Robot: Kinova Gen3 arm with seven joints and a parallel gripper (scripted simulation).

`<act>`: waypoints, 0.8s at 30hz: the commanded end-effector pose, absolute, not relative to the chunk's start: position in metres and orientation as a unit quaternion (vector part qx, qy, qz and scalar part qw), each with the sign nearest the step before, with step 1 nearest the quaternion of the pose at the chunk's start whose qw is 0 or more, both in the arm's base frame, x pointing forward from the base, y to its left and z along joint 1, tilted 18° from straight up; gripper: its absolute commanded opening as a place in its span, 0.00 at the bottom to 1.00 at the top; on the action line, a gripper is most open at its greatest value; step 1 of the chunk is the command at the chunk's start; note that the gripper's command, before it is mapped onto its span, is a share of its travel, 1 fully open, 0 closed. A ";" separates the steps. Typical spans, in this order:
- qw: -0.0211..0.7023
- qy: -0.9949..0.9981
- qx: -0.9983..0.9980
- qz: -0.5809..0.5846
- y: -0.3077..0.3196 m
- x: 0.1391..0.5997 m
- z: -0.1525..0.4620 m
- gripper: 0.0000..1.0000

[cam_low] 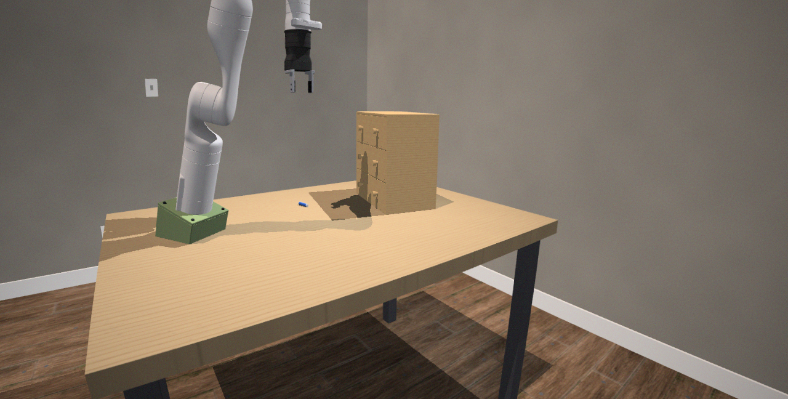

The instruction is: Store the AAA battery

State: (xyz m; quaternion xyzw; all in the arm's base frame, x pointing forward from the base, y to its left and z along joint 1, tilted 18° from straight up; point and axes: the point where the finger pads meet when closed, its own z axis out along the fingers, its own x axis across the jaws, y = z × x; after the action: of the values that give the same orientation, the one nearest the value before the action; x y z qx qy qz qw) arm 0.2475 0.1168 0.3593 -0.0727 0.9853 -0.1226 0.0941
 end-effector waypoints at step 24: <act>0.078 0.968 -0.200 -0.134 0.154 0.269 0.321 1.00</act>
State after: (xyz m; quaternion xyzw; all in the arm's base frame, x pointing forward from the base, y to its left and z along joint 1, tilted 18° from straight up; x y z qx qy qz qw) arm 0.2678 0.1523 0.3267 -0.1949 0.9692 -0.1256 0.0829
